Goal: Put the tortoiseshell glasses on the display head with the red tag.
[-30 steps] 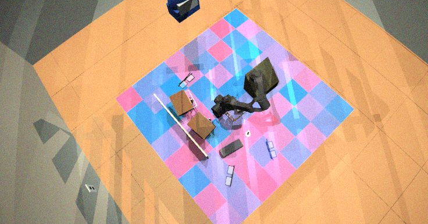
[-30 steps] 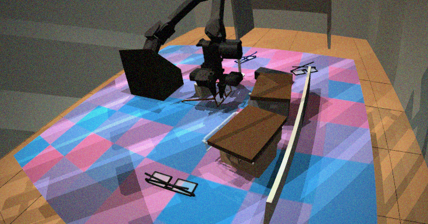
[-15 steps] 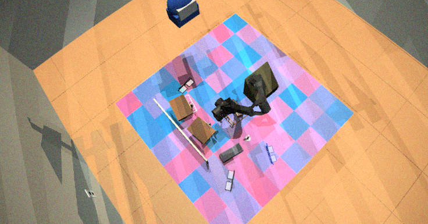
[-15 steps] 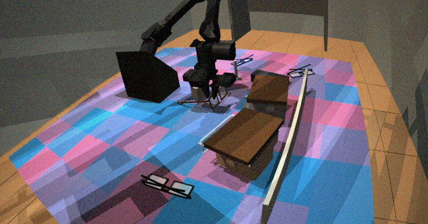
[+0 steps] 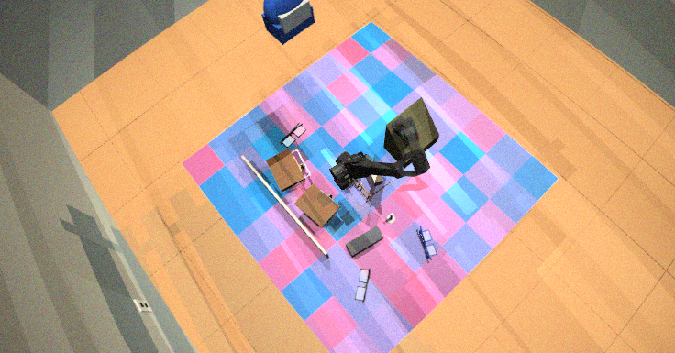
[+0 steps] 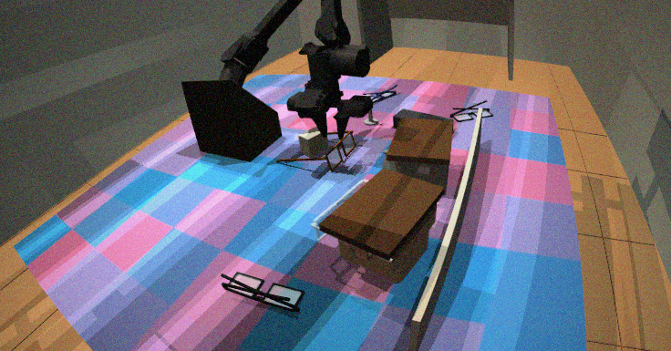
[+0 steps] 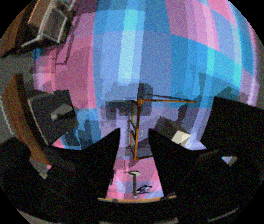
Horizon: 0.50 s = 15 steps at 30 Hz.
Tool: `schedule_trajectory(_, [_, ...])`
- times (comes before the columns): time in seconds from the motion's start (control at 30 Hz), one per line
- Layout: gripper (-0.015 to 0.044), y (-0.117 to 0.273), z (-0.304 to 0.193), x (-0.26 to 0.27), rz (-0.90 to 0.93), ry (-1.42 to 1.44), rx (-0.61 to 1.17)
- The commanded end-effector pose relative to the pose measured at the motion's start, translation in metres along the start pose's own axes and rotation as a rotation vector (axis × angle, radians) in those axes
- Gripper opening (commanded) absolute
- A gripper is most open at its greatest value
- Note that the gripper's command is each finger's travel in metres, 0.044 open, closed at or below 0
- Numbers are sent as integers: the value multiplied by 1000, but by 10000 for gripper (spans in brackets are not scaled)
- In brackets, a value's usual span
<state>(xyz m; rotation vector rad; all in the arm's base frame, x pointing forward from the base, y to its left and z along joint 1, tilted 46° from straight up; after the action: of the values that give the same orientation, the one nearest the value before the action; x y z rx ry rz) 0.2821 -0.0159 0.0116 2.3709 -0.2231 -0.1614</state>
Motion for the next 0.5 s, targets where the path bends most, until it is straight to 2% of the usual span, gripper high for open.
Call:
schedule_trajectory(0.0, [200, -1, 0, -1, -4, -7, 0])
schedule_trajectory(0.2, [200, 4, -1, -9, -8, -4, -1])
schedule_trajectory(0.27, [147, 4, -1, -9, -8, -4, -1])
schedule_trajectory(0.47, [140, 4, -1, -9, -8, -4, -1])
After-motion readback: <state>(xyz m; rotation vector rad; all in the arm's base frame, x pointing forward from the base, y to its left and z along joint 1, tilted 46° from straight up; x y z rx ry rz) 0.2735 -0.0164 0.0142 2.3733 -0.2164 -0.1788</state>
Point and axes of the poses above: the point midway between the two fingers, 35 mm back from their tips, its own y axis back along the fingers, its own x axis across the jaws, z = x × y, the point moved 8 cm from there along y, back along the fingers, and after that the axes turned 5 degrees about -y, right-handed, at the moved point
